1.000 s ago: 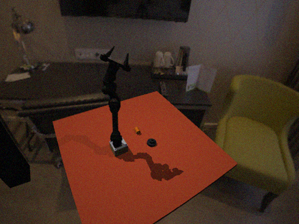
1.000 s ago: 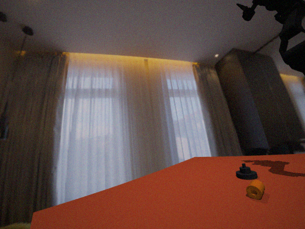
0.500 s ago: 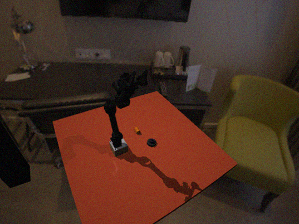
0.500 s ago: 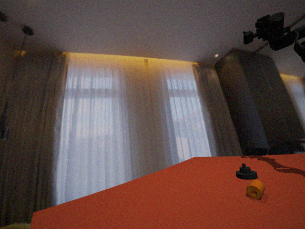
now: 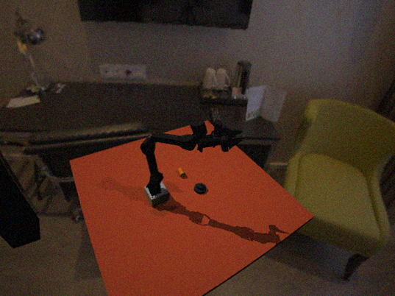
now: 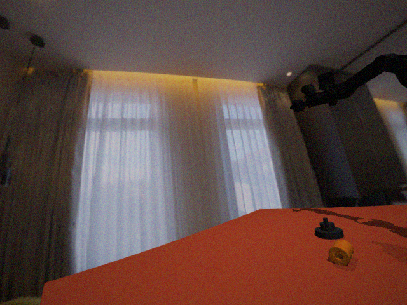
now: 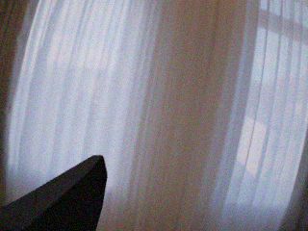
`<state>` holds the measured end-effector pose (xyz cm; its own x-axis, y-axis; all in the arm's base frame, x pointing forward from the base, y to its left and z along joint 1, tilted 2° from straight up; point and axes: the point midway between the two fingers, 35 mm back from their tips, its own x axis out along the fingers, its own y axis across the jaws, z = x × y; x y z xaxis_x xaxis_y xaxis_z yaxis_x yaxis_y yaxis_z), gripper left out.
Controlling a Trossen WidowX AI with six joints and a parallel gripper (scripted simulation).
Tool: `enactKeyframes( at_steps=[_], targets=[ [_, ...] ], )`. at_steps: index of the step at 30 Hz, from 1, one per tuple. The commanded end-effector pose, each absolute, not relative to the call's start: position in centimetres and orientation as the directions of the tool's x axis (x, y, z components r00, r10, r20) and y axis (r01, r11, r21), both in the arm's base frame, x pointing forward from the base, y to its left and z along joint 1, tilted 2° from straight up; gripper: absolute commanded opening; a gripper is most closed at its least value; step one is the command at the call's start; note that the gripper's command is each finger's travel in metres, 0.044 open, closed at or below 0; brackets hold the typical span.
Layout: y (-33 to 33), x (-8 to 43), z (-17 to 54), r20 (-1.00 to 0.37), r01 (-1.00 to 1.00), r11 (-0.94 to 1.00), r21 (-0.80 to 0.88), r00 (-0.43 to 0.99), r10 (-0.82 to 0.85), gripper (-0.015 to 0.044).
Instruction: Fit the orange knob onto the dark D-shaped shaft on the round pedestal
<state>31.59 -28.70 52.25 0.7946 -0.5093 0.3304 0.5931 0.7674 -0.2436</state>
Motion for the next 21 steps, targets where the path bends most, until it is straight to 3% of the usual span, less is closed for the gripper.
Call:
enactKeyframes(
  at_steps=[1, 11, 16, 21],
  targets=[
    [-25.8, 36.7, 47.4, 0.181, 0.483, 0.841, -0.244, 0.875, -0.450, 0.0440],
    [-12.8, 45.8, 31.7, -0.318, 0.069, 0.947, -0.313, 0.932, -0.174, 0.0440],
    [-4.4, 46.1, 24.0, -0.554, -0.198, 0.923, -0.330, 0.832, -0.019, 0.0440],
    [3.6, 43.2, 16.5, -0.769, -0.496, 0.805, -0.325, 0.634, 0.081, 0.0440]
  ],
)
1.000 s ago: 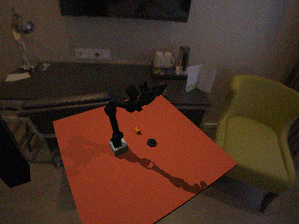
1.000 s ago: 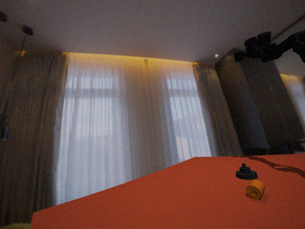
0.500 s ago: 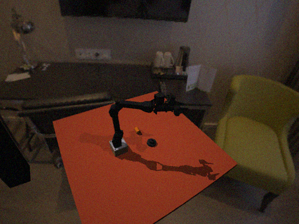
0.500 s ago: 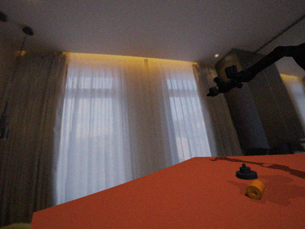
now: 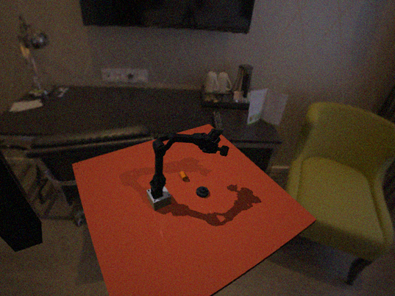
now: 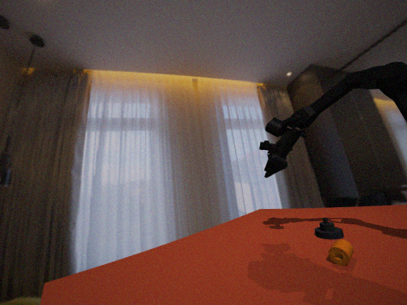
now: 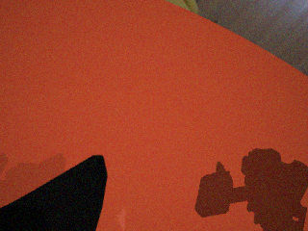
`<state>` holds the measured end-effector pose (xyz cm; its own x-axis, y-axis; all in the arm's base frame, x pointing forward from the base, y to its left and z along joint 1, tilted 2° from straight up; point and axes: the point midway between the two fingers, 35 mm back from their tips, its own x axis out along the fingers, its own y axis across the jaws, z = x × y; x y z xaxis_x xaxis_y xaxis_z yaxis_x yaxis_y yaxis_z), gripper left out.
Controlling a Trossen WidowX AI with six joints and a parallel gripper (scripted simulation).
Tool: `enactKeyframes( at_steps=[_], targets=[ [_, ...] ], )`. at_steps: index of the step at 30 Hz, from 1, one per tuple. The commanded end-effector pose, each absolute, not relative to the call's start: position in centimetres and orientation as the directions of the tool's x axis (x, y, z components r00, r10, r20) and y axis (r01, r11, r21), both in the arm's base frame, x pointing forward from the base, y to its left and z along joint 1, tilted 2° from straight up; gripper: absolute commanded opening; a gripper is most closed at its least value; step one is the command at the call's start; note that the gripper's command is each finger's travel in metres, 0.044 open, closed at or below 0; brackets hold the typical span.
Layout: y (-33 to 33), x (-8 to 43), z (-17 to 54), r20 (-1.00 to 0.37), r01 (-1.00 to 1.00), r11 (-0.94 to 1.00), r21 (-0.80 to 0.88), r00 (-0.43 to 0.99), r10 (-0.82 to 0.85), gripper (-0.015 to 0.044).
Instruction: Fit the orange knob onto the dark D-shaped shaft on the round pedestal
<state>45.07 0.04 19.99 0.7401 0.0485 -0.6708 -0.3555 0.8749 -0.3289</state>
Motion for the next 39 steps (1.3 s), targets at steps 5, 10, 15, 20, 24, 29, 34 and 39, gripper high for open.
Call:
enactKeyframes(
  at_steps=[5, 10, 15, 20, 24, 29, 34, 39],
  targets=[
    [10.2, 37.1, 9.8, -0.932, -0.789, 0.559, -0.253, 0.354, 0.079, 0.0440],
    [14.2, 28.5, 5.0, -0.996, -0.977, 0.201, -0.070, 0.059, -0.062, 0.0440],
    [14.6, 26.2, 4.1, -0.993, -0.995, 0.100, -0.005, -0.007, -0.121, 0.0440],
    [14.7, 26.2, 1.9, -0.993, -0.995, 0.100, -0.005, -0.008, -0.121, 0.0440],
    [14.7, 26.2, 1.7, -0.993, -0.995, 0.100, -0.005, -0.008, -0.121, 0.0440],
    [14.8, 26.2, 1.0, -0.993, -0.995, 0.100, -0.005, -0.008, -0.121, 0.0440],
    [14.9, 26.2, 0.1, -0.993, -0.995, 0.100, -0.004, -0.008, -0.121, 0.0440],
    [14.9, 26.2, -0.7, -0.993, -0.995, 0.101, -0.004, -0.008, -0.122, 0.0440]
  ],
)
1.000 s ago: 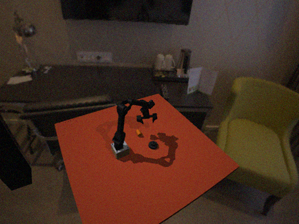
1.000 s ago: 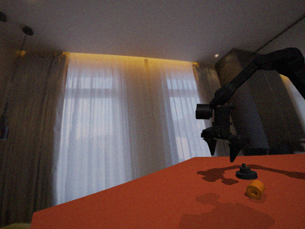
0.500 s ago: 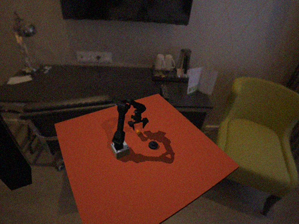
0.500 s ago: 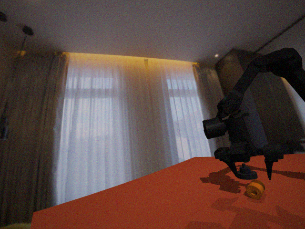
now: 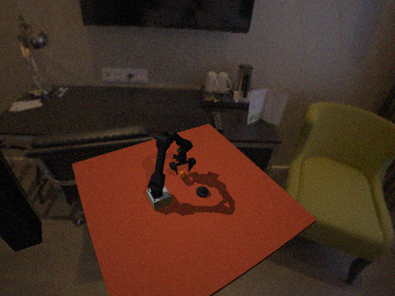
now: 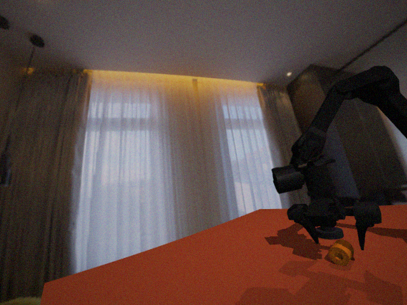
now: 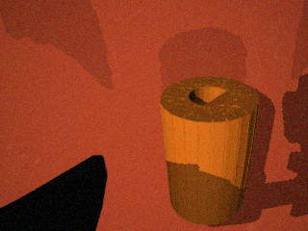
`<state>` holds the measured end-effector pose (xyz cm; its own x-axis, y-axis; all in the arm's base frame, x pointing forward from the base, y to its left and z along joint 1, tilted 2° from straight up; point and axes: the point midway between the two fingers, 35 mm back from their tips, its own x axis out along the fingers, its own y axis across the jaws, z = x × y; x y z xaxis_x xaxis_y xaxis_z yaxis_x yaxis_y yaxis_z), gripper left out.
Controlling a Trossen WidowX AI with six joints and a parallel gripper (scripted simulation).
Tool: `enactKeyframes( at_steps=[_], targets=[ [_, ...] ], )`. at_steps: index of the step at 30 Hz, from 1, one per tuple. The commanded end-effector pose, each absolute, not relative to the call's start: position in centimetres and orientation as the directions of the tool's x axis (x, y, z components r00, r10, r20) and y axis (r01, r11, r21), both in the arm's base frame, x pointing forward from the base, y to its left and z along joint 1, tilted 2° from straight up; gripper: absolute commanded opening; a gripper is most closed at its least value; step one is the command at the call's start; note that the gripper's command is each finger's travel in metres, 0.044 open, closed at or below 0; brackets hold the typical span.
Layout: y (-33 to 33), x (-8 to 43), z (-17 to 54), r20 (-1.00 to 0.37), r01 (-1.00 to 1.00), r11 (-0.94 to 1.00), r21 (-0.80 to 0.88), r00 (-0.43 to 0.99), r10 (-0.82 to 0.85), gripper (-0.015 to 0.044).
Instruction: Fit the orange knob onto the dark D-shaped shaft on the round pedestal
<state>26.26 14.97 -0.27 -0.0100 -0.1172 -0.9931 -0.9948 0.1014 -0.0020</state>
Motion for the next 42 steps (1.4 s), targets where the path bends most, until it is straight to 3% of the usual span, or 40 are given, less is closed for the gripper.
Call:
enactKeyframes(
  at_steps=[1, 15, 23, 29, 42],
  targets=[
    [14.9, 26.2, -0.9, -0.993, -0.995, 0.101, -0.004, -0.008, -0.122, 0.0440],
    [15.0, 26.2, -2.9, -0.993, -0.995, 0.100, -0.004, -0.008, -0.121, 0.0440],
    [15.0, 26.2, -2.9, -0.993, -0.995, 0.100, -0.004, -0.008, -0.121, 0.0240],
    [15.0, 26.2, -2.9, -0.993, -0.995, 0.100, -0.004, -0.008, -0.121, 0.0240],
    [14.9, 26.2, -2.8, -0.994, -0.995, 0.099, -0.003, -0.008, -0.107, 0.0179]
  ],
)
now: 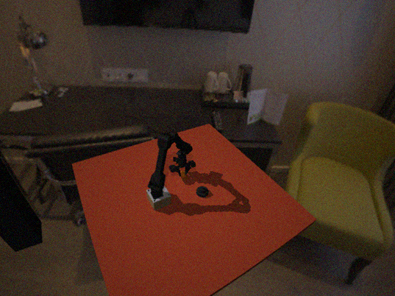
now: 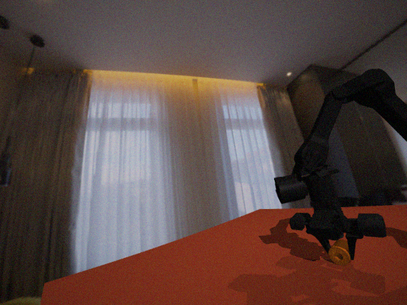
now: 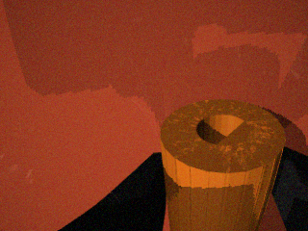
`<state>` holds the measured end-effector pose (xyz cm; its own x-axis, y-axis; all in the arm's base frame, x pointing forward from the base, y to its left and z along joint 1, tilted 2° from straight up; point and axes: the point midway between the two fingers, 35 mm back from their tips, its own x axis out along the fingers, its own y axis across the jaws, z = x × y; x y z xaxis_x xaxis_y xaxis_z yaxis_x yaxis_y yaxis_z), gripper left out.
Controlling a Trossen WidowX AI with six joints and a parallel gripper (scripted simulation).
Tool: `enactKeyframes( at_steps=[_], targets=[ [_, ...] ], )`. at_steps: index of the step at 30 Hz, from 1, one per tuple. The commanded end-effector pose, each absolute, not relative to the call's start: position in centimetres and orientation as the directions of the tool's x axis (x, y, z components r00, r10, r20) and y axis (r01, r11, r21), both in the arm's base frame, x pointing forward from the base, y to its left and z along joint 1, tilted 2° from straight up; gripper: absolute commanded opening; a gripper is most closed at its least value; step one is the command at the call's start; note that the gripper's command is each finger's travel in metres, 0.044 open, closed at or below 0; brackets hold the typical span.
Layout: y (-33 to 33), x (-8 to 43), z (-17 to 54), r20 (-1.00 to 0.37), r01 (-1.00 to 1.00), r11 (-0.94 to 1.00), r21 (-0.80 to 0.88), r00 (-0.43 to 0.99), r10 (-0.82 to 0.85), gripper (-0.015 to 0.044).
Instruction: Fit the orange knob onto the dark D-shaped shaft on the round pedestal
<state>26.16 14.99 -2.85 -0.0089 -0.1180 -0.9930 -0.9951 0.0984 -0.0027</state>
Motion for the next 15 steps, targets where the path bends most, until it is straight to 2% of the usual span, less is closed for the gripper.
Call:
enactKeyframes(
  at_steps=[1, 15],
  targets=[
    [14.8, 26.2, -2.7, -0.996, -0.995, 0.099, -0.003, -0.007, -0.092, 0.0179],
    [13.5, 26.1, -1.9, -0.988, -0.995, 0.098, -0.003, 0.018, 0.151, 0.0179]
  ],
)
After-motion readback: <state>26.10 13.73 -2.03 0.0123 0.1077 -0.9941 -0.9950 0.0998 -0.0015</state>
